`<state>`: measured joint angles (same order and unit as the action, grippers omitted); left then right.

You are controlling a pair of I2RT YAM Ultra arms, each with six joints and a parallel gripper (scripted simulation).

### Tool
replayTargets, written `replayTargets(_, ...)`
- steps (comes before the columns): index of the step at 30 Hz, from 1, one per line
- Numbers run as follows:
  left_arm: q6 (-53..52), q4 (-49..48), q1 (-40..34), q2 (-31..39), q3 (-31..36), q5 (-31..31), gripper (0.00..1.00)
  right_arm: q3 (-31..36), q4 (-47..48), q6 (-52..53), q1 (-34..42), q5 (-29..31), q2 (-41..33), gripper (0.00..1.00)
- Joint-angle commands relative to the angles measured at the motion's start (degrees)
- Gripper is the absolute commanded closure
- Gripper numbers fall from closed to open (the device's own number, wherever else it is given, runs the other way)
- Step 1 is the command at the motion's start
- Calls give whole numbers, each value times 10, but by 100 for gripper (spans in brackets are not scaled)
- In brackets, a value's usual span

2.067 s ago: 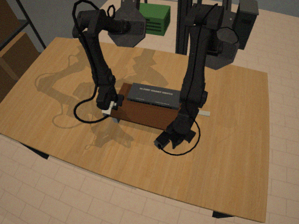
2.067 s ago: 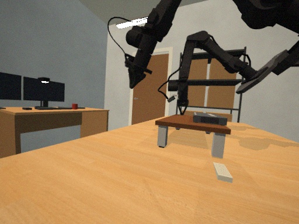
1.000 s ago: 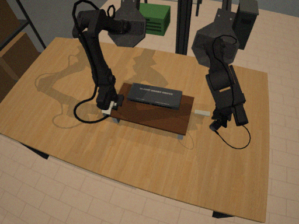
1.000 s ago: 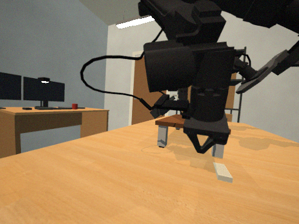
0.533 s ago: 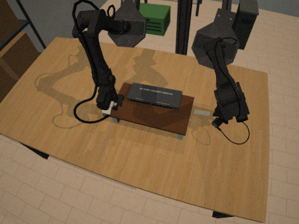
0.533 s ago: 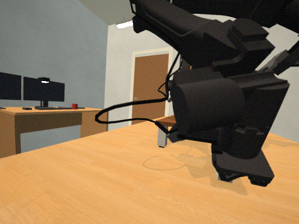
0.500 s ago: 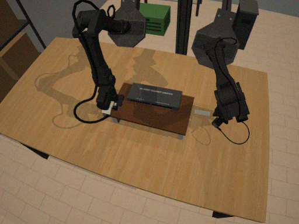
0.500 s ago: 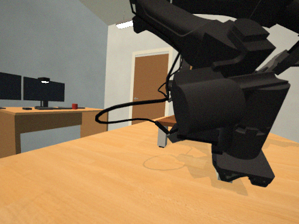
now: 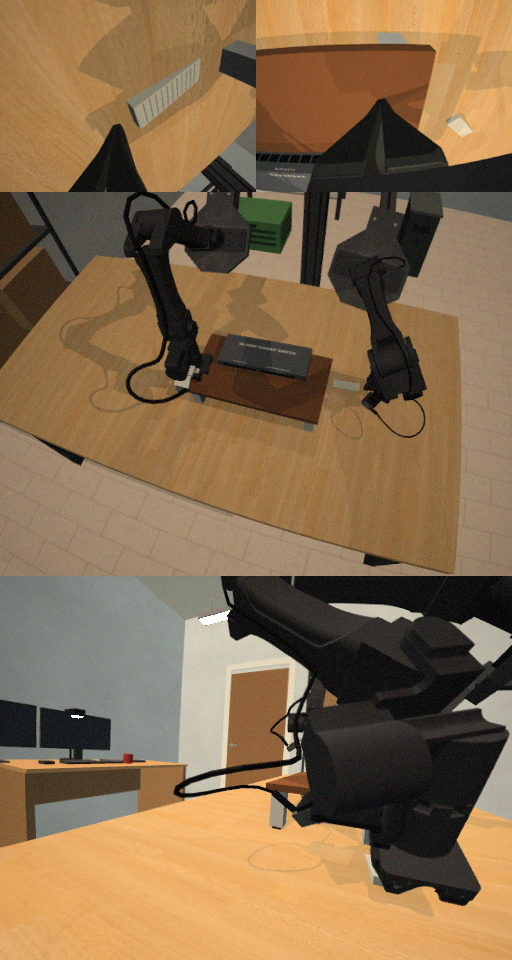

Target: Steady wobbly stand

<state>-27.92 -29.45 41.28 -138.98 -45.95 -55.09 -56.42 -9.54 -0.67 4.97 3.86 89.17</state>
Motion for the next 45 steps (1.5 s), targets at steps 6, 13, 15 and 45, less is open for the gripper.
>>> replayTargets(6, 14, -24, -2, 2, 21, -4, 100, -8, 18, -4, -6, -2, 14, 100)
replayTargets(13, 23, -36, -7, 5, 30, 8, 100, -8, 18, -4, -6, -2, 14, 100)
replayTargets(15, 25, -40, -13, 13, 30, 2, 100, -8, 18, -4, -6, -2, 14, 100)
replayTargets(45, 57, -84, -33, 25, 54, 18, 100, -8, 18, -4, -6, -2, 14, 100)
